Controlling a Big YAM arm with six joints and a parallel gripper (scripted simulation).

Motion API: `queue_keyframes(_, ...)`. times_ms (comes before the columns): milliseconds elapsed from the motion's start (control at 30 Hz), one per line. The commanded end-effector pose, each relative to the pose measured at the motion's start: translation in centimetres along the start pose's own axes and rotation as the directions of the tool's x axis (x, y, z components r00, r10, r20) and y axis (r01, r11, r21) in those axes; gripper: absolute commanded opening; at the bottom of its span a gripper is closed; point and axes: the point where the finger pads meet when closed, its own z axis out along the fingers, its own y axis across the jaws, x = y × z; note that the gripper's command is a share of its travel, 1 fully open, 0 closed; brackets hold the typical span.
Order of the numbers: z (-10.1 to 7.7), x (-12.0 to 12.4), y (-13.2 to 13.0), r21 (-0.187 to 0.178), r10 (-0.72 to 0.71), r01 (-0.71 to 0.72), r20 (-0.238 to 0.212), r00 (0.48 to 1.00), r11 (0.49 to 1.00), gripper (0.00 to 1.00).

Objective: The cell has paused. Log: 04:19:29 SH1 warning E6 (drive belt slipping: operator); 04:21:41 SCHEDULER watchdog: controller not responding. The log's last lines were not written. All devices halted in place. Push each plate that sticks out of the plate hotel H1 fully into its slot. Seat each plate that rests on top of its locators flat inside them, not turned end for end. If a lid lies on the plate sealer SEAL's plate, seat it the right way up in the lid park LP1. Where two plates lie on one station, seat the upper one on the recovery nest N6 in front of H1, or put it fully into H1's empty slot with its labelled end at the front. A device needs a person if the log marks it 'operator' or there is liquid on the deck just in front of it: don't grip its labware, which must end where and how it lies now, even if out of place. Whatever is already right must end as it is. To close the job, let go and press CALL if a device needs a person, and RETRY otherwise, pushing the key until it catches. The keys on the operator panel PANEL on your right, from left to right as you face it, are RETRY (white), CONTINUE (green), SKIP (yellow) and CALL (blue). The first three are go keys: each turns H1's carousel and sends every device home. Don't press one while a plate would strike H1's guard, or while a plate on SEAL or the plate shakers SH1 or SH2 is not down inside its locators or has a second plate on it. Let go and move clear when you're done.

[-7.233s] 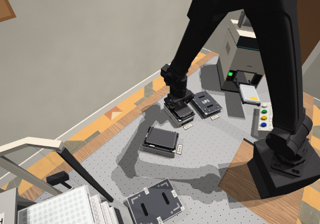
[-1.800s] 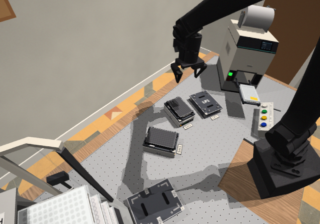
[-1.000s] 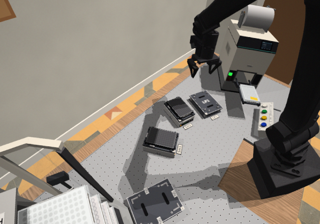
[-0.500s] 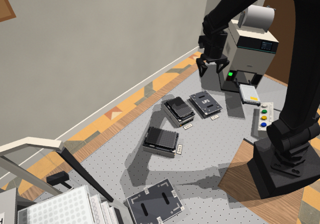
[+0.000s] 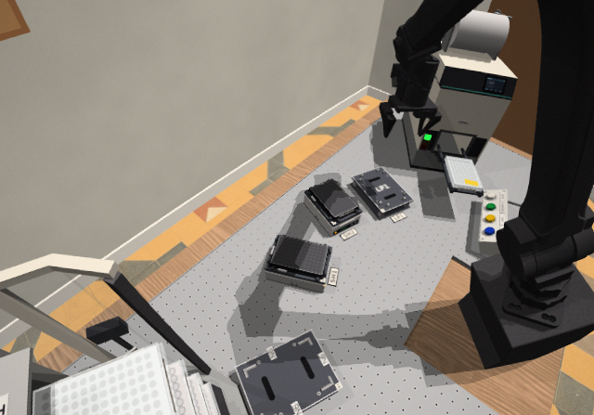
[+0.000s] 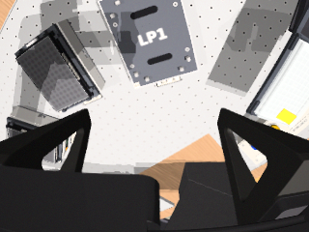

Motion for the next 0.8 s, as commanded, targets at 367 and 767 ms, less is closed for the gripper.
queue_keyframes(367, -0.7, -1.2, -4.5, 0.001, 0.021, -0.021, 0.031, 0.999, 1.000, 1.00)
queue_keyframes(767, -1.7, -2.5, -7.7, 0.009, 0.006, -0.007, 0.060, 0.998, 1.000, 1.00)
